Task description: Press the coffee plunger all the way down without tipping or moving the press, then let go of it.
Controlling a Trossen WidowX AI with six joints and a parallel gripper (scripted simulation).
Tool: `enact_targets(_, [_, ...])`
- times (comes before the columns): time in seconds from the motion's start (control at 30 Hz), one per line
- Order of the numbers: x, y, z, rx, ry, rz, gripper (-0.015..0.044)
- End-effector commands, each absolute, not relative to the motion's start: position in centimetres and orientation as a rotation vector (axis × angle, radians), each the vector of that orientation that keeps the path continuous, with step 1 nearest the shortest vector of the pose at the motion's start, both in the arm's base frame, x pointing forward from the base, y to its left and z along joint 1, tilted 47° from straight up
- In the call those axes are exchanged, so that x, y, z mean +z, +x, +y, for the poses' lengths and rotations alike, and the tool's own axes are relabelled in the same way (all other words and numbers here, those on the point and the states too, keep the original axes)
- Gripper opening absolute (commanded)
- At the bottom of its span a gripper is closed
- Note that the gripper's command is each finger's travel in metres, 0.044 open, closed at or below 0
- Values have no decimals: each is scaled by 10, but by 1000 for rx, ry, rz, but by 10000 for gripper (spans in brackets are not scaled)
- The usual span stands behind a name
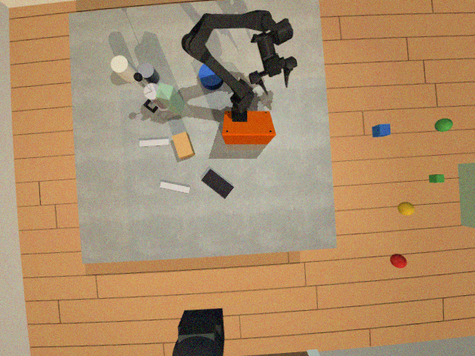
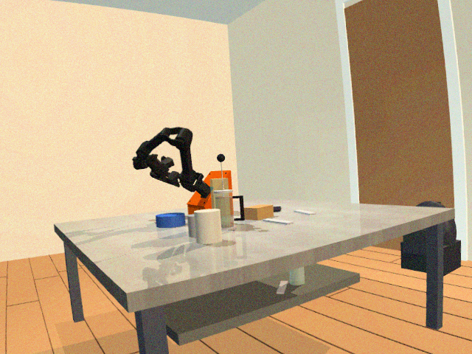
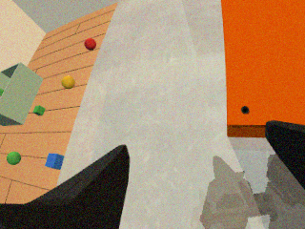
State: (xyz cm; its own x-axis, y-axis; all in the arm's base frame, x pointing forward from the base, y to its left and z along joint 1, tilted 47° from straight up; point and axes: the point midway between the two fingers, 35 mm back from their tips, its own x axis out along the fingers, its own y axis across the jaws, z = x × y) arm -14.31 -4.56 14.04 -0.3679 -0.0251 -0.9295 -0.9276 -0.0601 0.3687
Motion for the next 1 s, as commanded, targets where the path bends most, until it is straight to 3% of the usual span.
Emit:
enact_targets(0.0, [141, -143, -46, 1534, -1069, 1459, 426])
enact_targets(0.17, [144, -146, -58, 1640, -1129, 1422, 440])
enact_targets(0.53, [158, -142, -127, 2254, -1448, 1105, 440])
enact_targets(0.97, [180, -71, -222, 3065, -1750, 502, 440])
